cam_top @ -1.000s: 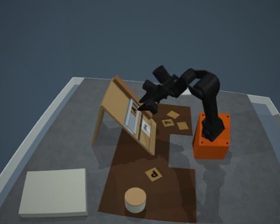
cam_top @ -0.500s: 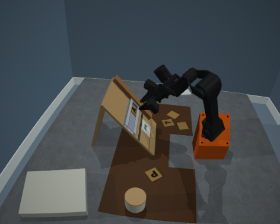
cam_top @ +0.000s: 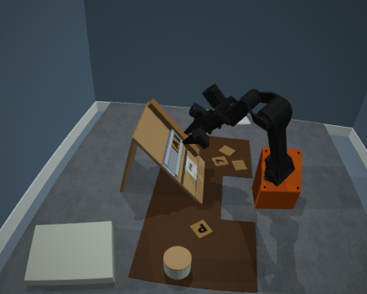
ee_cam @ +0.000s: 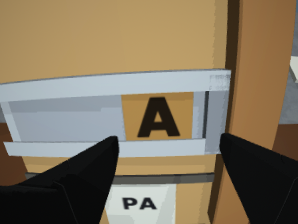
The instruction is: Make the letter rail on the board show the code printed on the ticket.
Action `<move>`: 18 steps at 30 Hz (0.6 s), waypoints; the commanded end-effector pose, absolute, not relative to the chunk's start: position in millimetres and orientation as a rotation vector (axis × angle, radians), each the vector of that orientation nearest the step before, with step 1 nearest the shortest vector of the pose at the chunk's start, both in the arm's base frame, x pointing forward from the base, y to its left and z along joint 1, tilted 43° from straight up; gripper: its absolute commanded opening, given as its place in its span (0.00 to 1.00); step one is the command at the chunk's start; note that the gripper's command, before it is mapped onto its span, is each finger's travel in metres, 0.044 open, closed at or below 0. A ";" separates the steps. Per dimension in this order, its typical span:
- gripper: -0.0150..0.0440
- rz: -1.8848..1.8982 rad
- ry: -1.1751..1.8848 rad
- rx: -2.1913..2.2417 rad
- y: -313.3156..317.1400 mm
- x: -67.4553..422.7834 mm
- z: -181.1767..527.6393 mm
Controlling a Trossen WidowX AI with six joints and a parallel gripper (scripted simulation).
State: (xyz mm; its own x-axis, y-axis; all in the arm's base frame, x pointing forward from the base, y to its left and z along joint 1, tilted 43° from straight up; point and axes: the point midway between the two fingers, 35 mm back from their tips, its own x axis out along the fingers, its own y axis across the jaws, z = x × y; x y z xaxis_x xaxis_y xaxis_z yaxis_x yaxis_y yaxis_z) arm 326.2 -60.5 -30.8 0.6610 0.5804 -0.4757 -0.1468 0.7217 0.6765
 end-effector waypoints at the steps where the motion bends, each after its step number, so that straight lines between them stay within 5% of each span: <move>1: 0.75 0.451 0.735 0.639 -60.3 325.9 -27.5; 18: 0.71 0.445 0.741 0.644 -60.8 325.9 -26.7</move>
State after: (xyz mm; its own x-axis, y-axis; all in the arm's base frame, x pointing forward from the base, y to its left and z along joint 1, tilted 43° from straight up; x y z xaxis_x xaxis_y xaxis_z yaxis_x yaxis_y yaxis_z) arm 325.9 -60.9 -26.6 0.6615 0.5800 -0.4754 -0.1476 0.7223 0.6757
